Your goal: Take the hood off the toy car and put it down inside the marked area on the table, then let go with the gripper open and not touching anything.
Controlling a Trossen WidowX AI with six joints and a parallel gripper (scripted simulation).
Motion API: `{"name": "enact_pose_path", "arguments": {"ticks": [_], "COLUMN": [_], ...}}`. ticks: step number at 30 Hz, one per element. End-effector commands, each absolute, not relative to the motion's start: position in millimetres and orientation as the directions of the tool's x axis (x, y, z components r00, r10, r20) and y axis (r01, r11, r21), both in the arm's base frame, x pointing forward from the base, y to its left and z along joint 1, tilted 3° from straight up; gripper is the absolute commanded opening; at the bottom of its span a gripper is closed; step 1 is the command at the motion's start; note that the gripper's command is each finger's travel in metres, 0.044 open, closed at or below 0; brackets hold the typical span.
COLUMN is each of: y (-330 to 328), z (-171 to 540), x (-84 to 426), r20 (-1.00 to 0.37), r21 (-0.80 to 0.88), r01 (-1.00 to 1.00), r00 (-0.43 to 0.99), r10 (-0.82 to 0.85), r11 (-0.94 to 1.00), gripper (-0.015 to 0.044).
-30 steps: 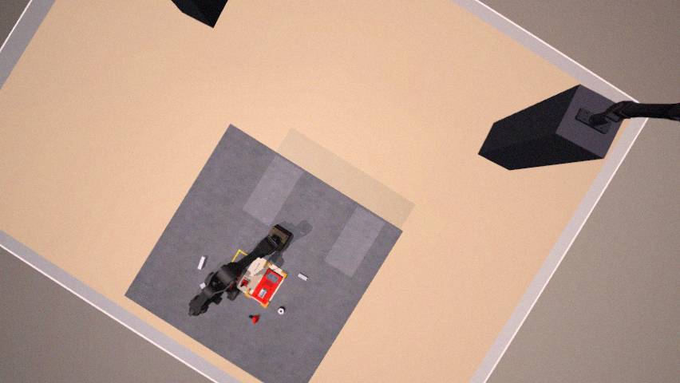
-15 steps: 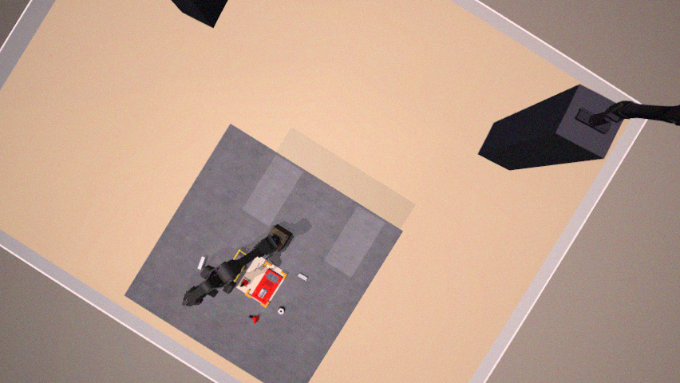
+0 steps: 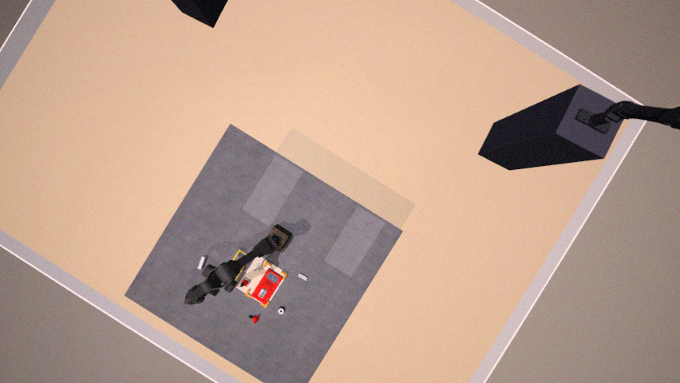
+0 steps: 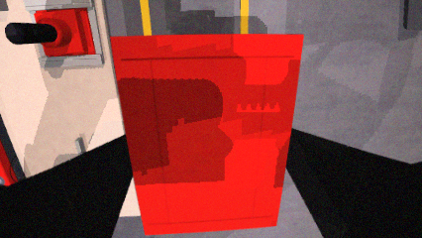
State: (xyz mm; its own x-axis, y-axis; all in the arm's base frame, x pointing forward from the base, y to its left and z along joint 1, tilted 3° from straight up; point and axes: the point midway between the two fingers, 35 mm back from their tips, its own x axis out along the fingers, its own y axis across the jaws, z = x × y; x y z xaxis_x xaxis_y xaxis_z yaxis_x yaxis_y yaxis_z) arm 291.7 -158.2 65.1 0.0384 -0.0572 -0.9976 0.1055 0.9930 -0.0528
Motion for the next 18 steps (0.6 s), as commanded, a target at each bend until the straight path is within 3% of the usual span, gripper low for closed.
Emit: {"name": "enact_pose_path", "arguments": {"ticks": [1,18], "y": [-157,-159], "z": [61,44], "x": [292,293], "r20": [-0.998,-0.998], "r21": [-0.047,-0.047], "r01": [0.099,0.099], "r00": [0.037,0.037], "r10": [-0.051,-0.051], "r11": [0.994,0.994], "gripper": [0.0,0.0]}}
